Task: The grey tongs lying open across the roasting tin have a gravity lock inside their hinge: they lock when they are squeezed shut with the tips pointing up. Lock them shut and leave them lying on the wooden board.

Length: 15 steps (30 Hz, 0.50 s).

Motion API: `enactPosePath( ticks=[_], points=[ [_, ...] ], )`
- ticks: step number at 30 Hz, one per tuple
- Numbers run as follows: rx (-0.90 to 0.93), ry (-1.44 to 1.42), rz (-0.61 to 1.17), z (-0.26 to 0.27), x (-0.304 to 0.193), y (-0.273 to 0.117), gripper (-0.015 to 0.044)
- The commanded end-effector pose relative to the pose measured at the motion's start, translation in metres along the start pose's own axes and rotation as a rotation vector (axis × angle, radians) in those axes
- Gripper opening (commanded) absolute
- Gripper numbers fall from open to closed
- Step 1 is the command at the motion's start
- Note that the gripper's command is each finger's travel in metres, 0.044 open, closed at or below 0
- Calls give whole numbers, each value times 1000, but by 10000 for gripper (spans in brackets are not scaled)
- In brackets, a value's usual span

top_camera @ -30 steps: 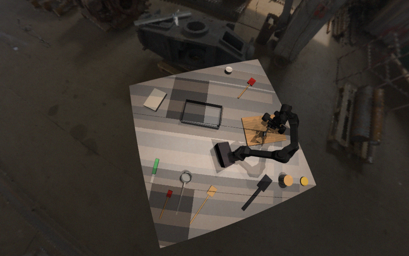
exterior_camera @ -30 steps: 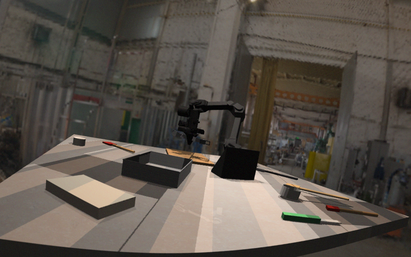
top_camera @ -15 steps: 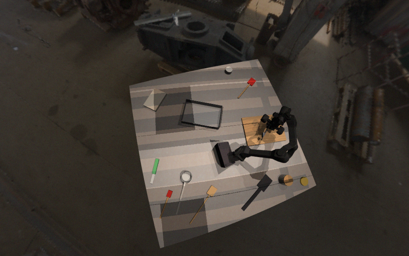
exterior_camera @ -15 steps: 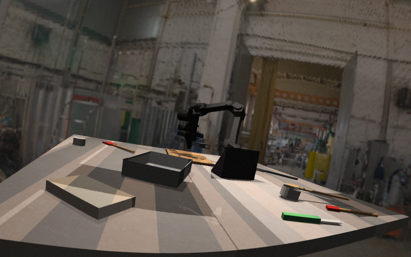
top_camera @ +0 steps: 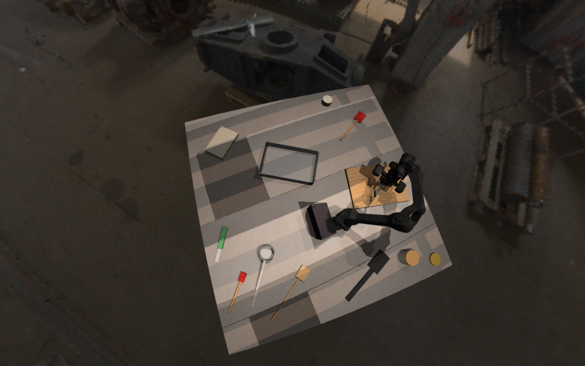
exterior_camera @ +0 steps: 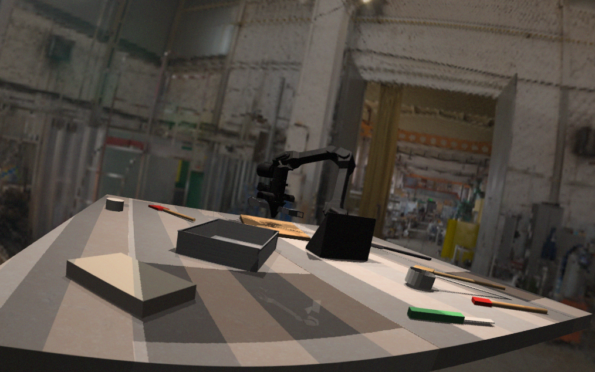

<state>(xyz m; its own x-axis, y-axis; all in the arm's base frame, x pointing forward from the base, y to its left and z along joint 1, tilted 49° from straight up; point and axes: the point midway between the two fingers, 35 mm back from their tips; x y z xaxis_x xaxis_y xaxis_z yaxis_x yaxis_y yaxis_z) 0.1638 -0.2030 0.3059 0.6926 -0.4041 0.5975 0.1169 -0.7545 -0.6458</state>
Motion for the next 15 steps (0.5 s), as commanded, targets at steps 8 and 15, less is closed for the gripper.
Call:
enactPosePath(
  ticks=[8,15],
  points=[
    [0,1,0,0,0,0,244],
    [0,1,0,0,0,0,427]
  ],
)
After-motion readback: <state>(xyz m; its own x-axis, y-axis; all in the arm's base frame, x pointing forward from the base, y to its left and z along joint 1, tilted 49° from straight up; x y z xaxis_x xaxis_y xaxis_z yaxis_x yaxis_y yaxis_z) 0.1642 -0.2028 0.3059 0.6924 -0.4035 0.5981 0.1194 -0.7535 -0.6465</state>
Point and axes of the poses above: the point midway between the two fingers, 35 mm back from their tips, its own y axis out along the fingers, its own z axis across the jaws, x = y × z, and after that the axes turned 5 degrees about -y, right-handed
